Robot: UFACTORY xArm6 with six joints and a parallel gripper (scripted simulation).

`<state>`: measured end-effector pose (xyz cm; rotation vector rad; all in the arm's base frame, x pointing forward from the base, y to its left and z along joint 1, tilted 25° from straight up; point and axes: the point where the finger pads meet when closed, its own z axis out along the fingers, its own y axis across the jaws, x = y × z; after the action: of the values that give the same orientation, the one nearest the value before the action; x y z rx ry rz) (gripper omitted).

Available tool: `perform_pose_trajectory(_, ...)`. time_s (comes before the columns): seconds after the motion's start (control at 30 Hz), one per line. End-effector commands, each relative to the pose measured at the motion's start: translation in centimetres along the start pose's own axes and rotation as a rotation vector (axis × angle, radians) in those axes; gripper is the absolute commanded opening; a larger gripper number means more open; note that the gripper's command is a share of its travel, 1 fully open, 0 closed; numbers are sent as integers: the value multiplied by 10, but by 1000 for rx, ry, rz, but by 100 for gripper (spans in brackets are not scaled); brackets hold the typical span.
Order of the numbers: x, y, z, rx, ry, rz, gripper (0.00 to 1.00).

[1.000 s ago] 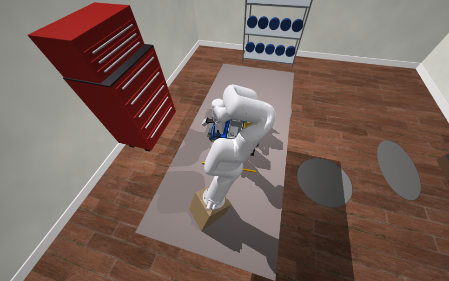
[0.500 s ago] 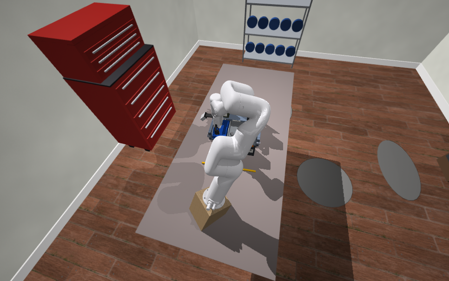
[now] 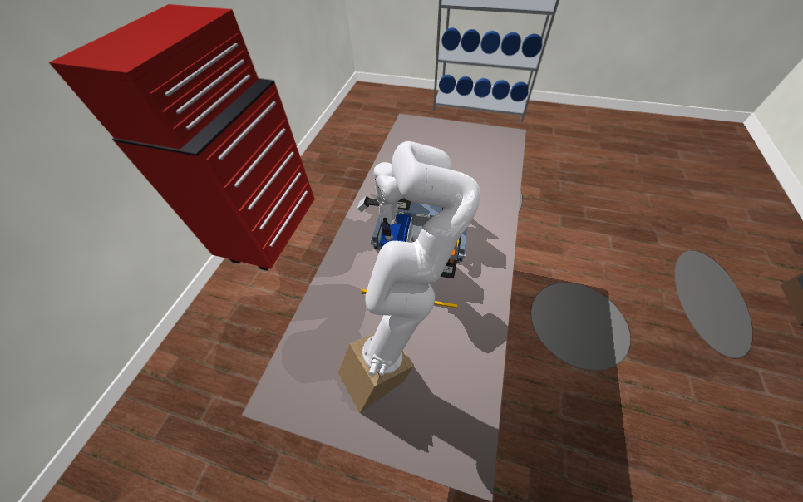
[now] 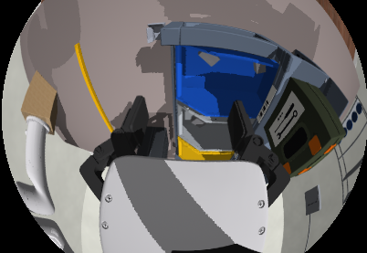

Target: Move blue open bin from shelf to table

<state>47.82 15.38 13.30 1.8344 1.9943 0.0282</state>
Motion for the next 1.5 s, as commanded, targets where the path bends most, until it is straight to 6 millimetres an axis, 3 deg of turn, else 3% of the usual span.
perform_pose_trajectory(0.0,1,2,-1,-3,1,1,100)
perform_pose_trajectory(1.47,-7,-13,-2,-3,1,1,100)
